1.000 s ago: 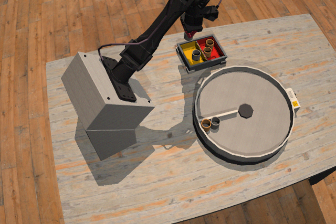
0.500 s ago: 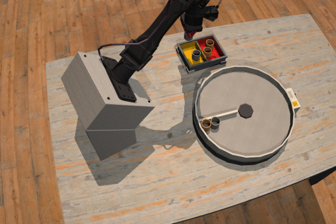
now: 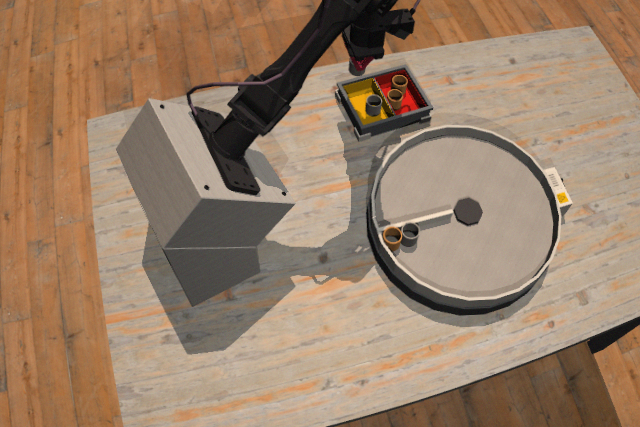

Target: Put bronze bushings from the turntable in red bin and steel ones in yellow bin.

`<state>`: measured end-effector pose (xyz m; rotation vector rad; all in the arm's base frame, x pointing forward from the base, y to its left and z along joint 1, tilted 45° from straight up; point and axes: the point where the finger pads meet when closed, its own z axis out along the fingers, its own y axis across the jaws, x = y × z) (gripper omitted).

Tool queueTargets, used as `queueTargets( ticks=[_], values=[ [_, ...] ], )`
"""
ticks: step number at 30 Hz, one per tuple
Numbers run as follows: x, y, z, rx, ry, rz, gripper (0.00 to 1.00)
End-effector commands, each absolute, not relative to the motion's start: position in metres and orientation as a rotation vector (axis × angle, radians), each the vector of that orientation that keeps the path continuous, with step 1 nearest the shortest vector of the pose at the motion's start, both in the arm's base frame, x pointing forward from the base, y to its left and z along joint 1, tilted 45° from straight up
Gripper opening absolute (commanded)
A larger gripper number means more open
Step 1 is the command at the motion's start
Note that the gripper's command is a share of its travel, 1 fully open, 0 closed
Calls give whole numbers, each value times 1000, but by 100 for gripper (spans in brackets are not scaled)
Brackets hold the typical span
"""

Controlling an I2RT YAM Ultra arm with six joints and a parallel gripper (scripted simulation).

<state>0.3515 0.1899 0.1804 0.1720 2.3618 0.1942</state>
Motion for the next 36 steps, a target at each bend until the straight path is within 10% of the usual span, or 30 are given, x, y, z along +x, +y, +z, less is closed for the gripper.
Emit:
queueTargets(
  ticks=[1, 36],
  values=[
    [353, 197, 200, 174, 2313, 226, 0],
    [357, 196, 182, 159, 2342, 195, 0]
  ],
)
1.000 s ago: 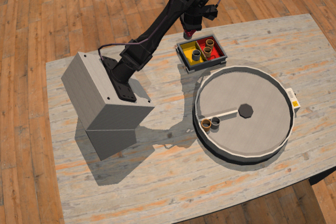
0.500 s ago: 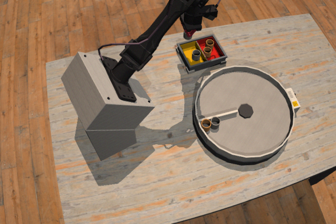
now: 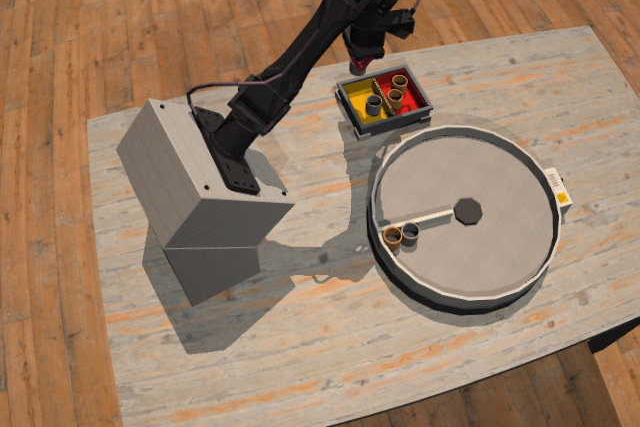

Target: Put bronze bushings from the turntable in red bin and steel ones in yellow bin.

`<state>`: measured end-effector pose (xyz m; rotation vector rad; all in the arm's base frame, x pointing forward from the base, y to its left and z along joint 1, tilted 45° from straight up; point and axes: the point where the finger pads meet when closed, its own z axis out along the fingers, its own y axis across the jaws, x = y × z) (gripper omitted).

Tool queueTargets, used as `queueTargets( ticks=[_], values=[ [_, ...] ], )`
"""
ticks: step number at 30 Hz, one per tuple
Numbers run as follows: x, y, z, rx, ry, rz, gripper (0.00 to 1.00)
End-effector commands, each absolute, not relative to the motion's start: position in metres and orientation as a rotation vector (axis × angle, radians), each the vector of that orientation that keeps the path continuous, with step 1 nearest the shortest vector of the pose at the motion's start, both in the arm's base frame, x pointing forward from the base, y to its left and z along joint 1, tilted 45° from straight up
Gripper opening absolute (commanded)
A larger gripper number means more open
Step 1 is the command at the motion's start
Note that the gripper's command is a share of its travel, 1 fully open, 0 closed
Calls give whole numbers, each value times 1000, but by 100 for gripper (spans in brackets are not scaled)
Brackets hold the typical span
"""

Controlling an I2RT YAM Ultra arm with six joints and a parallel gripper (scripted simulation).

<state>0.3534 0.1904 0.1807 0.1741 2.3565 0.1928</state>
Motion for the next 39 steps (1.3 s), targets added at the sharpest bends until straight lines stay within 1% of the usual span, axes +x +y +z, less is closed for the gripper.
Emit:
queueTargets(
  ticks=[1, 4, 5, 10, 15, 18, 39],
  values=[
    [359, 192, 174, 167, 2354, 187, 0],
    [360, 190, 166, 166, 2368, 183, 0],
    [370, 196, 180, 173, 2332, 215, 0],
    [386, 195, 149, 169, 2353, 197, 0],
    [406, 200, 145, 172, 2331, 214, 0],
    [405, 205, 159, 163, 2301, 244, 0],
    [404, 203, 155, 167, 2313, 232, 0]
  ],
)
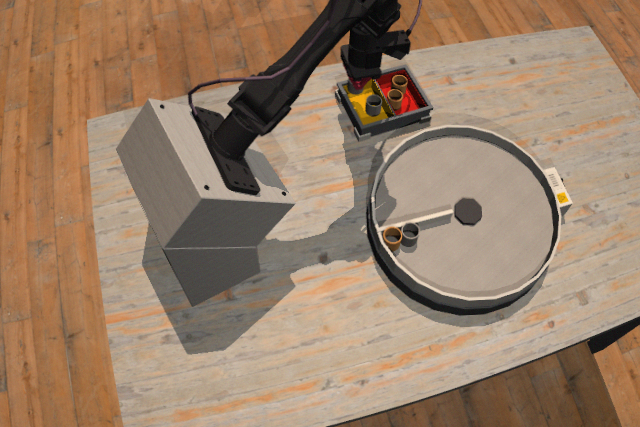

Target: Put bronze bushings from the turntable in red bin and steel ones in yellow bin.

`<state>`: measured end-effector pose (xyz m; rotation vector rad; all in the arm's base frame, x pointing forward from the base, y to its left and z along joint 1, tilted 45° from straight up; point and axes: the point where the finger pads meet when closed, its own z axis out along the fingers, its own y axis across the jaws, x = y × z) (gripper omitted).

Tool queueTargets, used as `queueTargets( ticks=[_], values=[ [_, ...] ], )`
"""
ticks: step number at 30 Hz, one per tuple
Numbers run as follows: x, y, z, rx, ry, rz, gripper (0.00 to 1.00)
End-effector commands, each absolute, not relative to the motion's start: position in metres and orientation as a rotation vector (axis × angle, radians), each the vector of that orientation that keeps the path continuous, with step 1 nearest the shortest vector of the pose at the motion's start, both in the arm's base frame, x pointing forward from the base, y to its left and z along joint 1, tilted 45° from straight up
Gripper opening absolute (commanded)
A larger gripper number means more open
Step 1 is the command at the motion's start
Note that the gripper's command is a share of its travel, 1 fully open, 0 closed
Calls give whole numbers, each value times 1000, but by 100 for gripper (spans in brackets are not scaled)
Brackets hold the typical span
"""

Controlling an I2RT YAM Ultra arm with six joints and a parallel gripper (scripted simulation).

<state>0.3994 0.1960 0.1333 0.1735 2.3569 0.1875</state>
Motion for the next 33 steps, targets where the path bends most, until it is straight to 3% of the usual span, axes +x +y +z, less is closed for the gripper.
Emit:
queueTargets(
  ticks=[1, 33],
  values=[
    [404, 203, 155, 167, 2313, 232, 0],
    [415, 203, 136, 167, 2332, 215, 0]
  ],
)
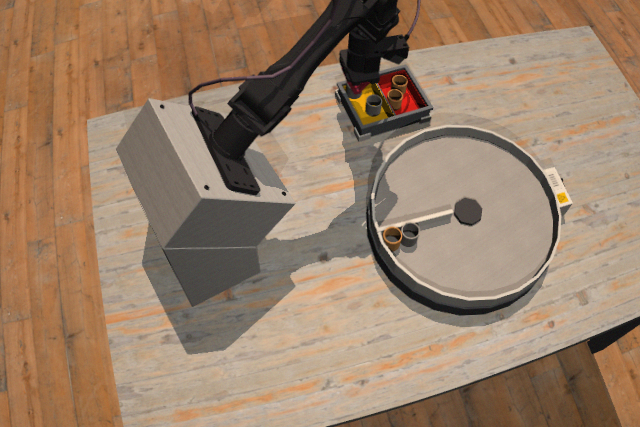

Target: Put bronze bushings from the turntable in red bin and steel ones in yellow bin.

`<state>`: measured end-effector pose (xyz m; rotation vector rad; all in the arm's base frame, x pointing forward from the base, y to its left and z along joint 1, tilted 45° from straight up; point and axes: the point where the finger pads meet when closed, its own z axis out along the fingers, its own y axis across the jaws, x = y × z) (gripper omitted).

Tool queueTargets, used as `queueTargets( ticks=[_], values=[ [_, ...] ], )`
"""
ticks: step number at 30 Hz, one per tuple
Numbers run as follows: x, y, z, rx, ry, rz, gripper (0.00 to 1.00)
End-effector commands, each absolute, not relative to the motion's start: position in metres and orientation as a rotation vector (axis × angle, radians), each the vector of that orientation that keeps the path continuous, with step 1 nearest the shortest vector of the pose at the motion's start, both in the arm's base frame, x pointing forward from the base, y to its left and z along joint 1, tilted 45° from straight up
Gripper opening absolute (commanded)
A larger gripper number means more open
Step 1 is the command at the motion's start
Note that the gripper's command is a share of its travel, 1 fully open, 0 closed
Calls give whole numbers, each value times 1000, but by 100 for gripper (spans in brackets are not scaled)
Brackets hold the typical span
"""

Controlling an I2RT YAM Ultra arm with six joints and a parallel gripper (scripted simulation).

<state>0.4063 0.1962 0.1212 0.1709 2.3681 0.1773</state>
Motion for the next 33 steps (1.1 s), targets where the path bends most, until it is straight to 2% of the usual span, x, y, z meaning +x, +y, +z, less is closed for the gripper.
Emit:
queueTargets(
  ticks=[1, 3, 17, 18, 21, 33],
  values=[
    [415, 203, 151, 173, 2300, 242, 0],
    [420, 201, 132, 172, 2331, 213, 0],
    [433, 206, 118, 163, 2332, 216, 0],
    [433, 206, 134, 173, 2299, 242, 0],
    [437, 203, 116, 173, 2331, 214, 0],
    [434, 204, 118, 168, 2331, 215, 0]
  ],
)
